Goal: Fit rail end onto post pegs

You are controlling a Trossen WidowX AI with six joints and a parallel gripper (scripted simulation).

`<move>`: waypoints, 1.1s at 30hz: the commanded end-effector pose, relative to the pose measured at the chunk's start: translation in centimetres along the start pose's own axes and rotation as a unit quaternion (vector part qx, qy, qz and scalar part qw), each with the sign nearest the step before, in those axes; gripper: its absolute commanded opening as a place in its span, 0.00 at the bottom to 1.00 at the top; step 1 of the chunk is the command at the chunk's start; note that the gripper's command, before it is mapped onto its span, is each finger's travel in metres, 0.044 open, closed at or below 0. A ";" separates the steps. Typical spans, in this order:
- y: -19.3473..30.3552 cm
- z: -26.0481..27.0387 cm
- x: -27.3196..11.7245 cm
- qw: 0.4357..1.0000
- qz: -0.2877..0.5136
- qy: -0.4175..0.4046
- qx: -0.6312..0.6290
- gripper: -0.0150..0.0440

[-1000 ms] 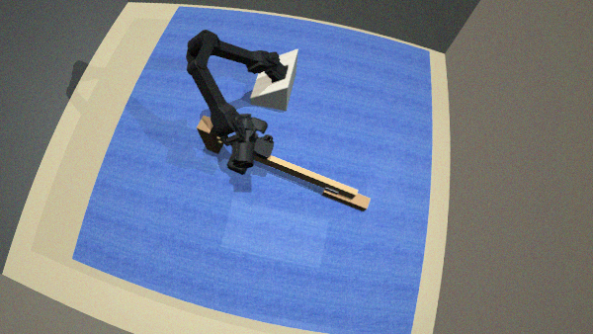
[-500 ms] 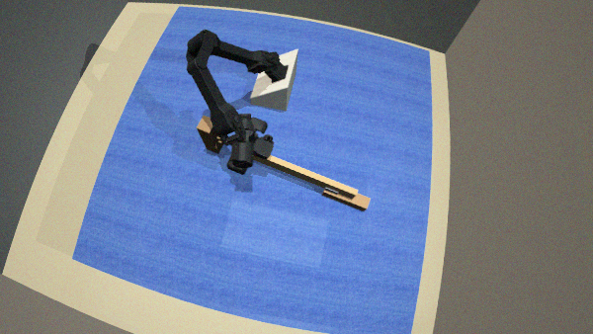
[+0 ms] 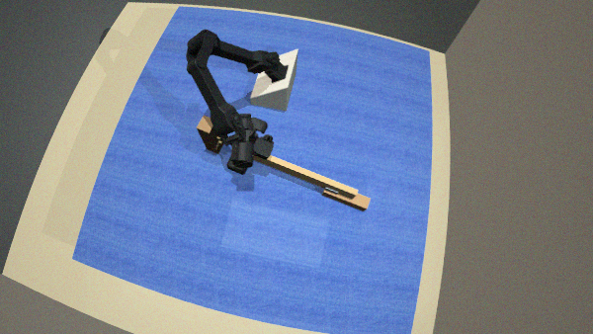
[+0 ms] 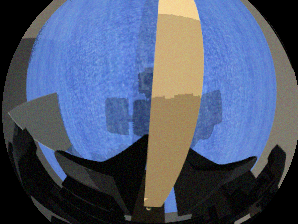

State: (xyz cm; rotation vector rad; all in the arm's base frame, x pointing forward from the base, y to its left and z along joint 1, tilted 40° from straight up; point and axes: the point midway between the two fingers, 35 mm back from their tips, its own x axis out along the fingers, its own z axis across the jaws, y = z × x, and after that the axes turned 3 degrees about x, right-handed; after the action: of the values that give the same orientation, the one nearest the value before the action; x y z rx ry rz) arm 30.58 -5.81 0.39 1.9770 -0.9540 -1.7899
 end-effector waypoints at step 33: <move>-0.1 0.1 -0.1 1.000 -0.005 0.002 0.000 0.25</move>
State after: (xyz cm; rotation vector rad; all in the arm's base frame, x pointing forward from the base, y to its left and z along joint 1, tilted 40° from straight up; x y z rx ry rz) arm 30.45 -5.87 0.32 1.9814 -0.9529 -1.7925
